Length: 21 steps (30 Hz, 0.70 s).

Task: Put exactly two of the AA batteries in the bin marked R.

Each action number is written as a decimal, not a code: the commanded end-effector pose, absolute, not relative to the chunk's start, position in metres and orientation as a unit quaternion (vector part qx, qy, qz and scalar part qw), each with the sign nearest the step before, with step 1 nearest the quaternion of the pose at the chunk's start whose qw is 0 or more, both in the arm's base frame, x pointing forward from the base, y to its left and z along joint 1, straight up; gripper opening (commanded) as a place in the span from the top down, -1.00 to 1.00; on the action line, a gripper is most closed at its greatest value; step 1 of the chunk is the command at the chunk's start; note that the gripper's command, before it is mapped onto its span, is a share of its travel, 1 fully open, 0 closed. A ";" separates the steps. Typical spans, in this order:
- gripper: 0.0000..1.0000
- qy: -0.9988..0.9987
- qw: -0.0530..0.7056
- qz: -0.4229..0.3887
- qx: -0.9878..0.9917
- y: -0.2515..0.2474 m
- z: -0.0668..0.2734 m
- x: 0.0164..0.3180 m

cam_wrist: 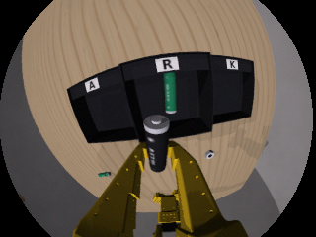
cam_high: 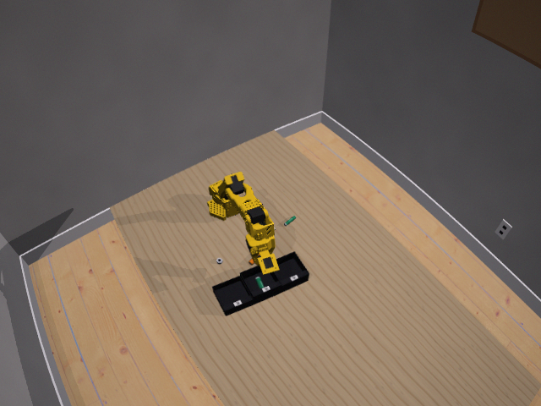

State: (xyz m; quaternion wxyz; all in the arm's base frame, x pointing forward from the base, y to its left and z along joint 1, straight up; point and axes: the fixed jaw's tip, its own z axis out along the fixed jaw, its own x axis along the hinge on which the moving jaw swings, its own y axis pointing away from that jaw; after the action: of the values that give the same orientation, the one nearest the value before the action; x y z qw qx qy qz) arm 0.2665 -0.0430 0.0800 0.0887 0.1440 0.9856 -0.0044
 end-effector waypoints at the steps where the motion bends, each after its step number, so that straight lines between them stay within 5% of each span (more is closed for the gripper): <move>1: 1.00 0.982 0.129 -0.008 0.138 -0.049 0.094 0.276; 21: 1.00 0.982 0.145 -0.017 0.122 -0.061 0.094 0.282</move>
State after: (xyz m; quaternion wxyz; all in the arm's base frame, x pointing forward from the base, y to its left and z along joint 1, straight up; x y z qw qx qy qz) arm 0.2774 -0.0582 0.0790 0.1133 0.1232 0.9858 -0.0130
